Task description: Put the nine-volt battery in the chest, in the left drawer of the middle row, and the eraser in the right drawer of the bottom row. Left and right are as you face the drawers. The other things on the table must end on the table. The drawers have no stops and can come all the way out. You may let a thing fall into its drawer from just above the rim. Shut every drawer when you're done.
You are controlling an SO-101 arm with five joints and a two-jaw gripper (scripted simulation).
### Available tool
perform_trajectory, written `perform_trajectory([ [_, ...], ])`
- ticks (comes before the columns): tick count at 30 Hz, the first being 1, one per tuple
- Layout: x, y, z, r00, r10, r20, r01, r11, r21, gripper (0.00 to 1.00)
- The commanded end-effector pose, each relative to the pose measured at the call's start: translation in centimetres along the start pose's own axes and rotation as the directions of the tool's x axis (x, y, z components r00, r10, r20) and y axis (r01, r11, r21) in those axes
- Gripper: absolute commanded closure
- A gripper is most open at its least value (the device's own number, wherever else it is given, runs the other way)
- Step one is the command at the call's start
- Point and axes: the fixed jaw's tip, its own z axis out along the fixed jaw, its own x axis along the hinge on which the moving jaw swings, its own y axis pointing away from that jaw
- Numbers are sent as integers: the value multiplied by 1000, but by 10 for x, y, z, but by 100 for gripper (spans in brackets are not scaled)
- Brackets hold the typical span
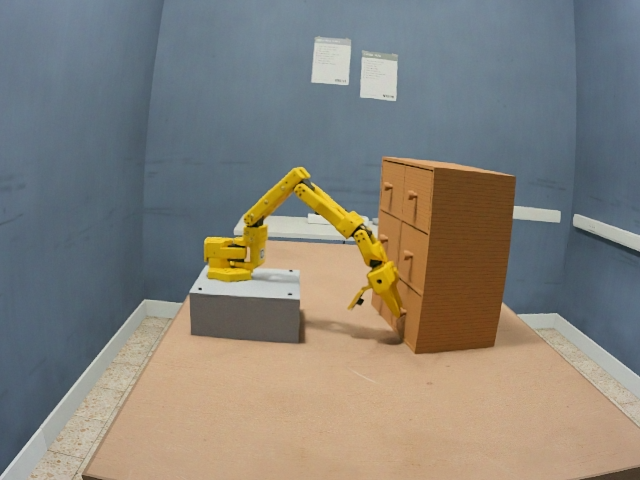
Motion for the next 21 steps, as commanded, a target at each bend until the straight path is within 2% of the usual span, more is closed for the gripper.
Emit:
perform_trajectory([
  [1,3,-4,-6,1000,-3,-9,3,1000,11,79],
  [14,3,-4,-33,1000,17,-7,-17,1000,12,79],
  [16,3,-4,-33,1000,17,-7,-17,1000,12,79],
  [21,2,-4,-43,1000,24,-7,-24,1000,12,79],
])
